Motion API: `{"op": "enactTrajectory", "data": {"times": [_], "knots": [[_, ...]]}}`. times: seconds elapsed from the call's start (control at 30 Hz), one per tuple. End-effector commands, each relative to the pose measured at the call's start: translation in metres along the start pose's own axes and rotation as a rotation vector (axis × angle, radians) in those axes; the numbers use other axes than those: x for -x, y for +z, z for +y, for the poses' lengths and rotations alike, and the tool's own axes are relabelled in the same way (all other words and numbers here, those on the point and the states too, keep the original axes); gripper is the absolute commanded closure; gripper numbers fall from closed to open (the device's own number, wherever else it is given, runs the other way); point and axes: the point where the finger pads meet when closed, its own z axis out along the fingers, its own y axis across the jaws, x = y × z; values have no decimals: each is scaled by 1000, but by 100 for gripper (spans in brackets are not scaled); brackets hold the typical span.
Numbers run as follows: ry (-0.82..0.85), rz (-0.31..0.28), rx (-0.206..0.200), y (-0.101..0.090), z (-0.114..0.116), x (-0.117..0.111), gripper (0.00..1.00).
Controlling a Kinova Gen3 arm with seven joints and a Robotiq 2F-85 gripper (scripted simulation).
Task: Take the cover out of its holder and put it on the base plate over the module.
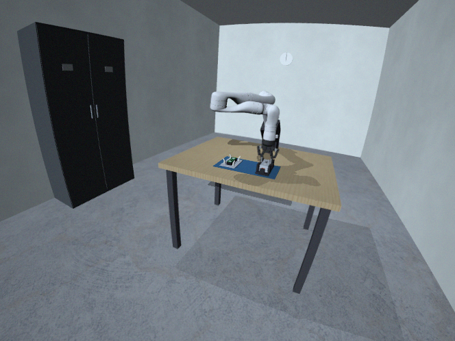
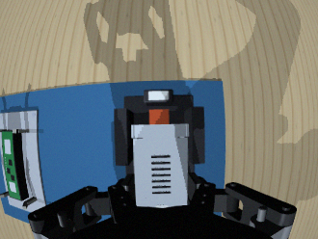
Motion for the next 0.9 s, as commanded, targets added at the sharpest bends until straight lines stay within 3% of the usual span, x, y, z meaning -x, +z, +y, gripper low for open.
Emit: {"op": "enactTrajectory", "data": {"times": [0.0, 0.33, 0.87], "knots": [[0, -7, -1, -1, 0, 3, 100], [0, -2, 0, -30, 0, 0, 100], [-1, -1, 2, -30, 1, 0, 99]]}}
